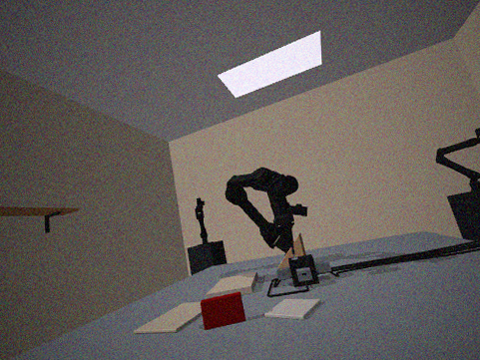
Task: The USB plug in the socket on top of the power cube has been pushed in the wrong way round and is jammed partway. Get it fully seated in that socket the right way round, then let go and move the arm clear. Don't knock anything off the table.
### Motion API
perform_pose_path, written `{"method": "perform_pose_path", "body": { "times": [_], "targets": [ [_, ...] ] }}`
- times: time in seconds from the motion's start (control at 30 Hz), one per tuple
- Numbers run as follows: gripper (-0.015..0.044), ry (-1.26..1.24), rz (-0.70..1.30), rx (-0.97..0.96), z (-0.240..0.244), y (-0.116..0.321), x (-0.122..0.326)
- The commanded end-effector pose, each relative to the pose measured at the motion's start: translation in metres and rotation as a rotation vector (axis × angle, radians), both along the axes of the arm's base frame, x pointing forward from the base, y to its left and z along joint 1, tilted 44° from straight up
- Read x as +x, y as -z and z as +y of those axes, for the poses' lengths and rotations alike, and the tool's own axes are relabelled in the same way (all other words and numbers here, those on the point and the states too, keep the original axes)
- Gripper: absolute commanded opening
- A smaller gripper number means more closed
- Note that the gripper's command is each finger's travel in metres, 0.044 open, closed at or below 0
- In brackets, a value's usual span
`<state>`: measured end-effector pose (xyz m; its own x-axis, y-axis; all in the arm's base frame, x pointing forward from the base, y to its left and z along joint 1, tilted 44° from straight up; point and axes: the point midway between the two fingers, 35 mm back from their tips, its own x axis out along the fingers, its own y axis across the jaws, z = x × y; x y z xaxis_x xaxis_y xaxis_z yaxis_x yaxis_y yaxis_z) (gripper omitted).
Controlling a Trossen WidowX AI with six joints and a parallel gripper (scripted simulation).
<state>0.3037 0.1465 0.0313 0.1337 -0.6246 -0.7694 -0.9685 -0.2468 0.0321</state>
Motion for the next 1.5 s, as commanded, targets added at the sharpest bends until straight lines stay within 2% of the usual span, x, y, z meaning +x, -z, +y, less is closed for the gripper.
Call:
{"method": "perform_pose_path", "body": {
  "times": [0.0, 1.47],
  "targets": [
    [0.0, -0.002, 0.003, 0.003, -0.0003, 0.0003, 0.0],
    [0.0, -0.002, 0.002, 0.003, -0.0039, 0.0041, 0.0008]
  ]
}}
